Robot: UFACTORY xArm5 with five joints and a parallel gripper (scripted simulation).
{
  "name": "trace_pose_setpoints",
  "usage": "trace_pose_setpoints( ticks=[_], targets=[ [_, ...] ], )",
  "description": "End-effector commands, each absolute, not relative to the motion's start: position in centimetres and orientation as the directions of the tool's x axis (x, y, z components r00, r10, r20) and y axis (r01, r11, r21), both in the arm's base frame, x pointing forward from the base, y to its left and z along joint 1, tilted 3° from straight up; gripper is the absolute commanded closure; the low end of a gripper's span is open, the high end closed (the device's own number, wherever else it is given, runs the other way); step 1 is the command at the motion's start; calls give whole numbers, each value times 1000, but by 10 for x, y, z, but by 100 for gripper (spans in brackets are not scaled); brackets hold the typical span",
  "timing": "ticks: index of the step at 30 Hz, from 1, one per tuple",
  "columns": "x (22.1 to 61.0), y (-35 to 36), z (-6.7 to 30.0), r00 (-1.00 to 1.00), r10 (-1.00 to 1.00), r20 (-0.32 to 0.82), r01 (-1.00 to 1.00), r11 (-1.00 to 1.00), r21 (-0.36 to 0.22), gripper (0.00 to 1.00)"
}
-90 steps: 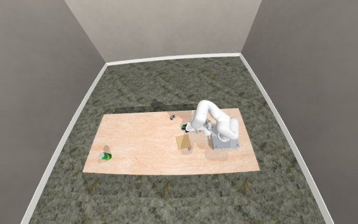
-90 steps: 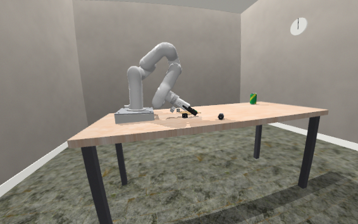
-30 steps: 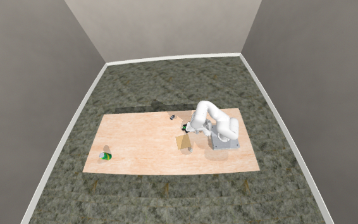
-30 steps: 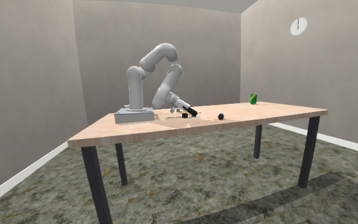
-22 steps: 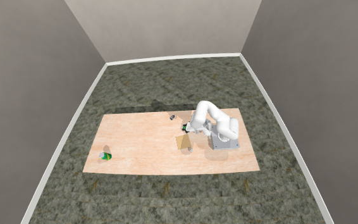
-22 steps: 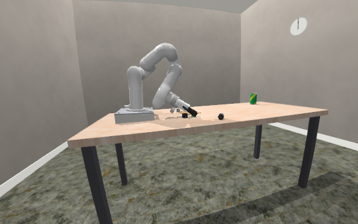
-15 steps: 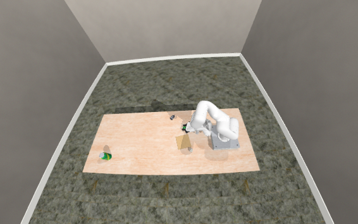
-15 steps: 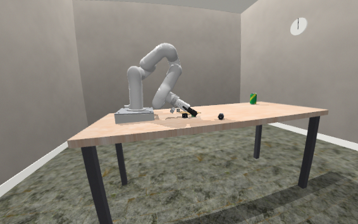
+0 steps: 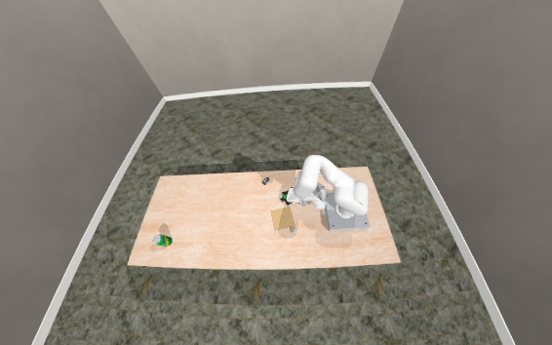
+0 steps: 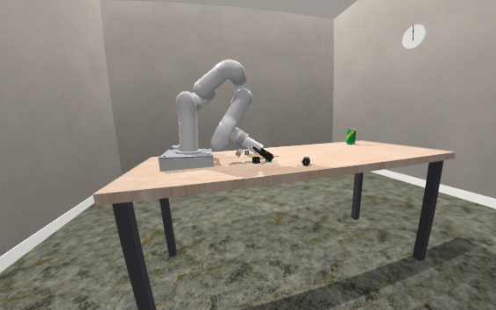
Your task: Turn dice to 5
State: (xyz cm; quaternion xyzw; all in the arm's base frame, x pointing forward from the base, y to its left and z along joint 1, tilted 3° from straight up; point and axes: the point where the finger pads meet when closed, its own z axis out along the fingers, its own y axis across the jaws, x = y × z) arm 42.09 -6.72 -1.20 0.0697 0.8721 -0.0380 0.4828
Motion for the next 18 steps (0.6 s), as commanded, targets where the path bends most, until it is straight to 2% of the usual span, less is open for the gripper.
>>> trace_pose_setpoints(
  ticks=[1,18],
  targets=[
    [421,-67,-11,-523,85,-848,158,987,1,53],
    [419,-67,-10,-523,85,-848,158,987,1,53]
  ],
)
